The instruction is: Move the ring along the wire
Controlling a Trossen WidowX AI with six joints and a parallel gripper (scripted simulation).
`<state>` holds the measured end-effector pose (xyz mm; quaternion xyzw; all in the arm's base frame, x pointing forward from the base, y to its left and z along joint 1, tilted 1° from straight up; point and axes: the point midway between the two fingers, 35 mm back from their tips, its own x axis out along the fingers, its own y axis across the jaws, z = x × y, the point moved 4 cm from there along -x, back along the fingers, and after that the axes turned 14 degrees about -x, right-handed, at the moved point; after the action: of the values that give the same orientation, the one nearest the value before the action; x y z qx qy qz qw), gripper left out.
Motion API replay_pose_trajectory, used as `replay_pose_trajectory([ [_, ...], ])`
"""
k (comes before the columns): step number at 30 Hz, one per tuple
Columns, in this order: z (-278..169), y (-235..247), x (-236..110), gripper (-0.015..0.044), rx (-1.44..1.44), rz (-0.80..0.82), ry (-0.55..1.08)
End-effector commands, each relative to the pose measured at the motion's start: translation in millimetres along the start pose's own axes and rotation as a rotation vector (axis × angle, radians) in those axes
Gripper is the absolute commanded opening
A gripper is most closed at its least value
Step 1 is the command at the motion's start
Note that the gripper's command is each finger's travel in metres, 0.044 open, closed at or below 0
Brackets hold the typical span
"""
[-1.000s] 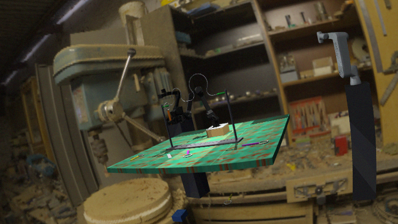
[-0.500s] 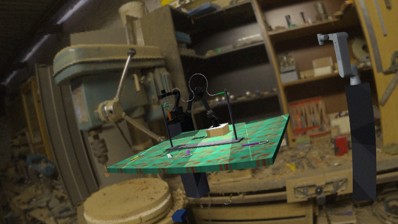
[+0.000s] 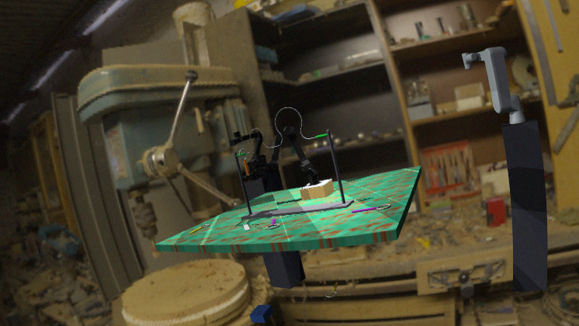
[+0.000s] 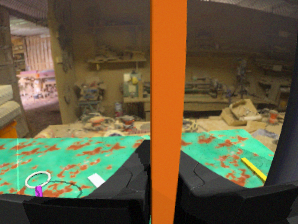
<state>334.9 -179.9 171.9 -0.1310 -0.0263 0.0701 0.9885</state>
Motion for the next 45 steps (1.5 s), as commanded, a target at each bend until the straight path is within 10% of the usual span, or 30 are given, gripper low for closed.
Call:
replay_pose_trajectory([
  [1,2.2,2.6,-0.1,-0.0150,-0.006,0.002,-0.003],
  [45,20.5,67.4,0.9,-0.0150,0.185,0.010,-0.005],
])
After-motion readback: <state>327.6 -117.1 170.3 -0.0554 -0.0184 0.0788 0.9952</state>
